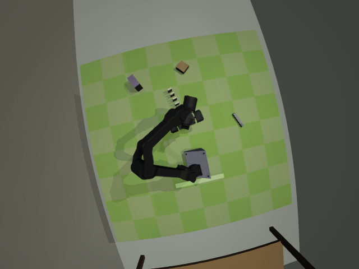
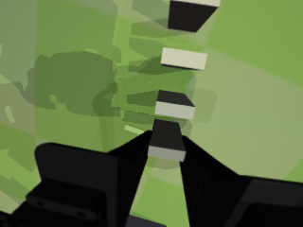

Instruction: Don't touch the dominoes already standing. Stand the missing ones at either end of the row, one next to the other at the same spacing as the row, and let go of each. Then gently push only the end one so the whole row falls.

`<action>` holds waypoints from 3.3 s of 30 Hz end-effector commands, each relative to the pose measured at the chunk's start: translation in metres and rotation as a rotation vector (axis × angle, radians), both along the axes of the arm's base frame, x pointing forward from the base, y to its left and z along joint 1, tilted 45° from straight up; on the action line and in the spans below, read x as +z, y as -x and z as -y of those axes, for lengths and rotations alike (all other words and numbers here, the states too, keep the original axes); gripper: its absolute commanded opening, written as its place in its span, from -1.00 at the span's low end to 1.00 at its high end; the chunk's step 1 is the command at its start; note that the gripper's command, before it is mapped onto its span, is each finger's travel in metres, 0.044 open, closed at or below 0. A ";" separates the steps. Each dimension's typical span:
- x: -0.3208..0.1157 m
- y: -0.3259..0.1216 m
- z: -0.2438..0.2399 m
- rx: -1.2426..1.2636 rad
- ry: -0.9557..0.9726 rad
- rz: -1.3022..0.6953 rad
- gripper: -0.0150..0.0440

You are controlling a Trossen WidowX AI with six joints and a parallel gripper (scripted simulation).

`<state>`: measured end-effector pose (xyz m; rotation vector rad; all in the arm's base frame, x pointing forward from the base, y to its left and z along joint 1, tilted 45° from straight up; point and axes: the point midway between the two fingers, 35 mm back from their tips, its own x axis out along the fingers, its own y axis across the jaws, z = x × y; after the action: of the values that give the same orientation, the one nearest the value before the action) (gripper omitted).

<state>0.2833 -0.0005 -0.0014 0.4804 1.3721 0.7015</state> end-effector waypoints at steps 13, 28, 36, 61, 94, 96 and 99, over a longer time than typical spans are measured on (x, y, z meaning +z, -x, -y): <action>-0.001 0.001 -0.001 -0.005 -0.005 -0.006 0.85; 0.090 0.007 0.091 0.000 0.004 -0.005 1.00; 0.088 0.009 0.089 -0.097 -0.003 -0.099 0.73; 0.042 0.041 0.051 -1.127 -0.076 -1.107 -0.49; 0.042 0.041 0.051 -1.127 -0.076 -1.107 -0.49; 0.042 0.041 0.051 -1.127 -0.076 -1.107 -0.49; 0.042 0.041 0.051 -1.127 -0.076 -1.107 -0.49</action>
<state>0.2424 -0.0521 0.0399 1.6695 1.7152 -0.5604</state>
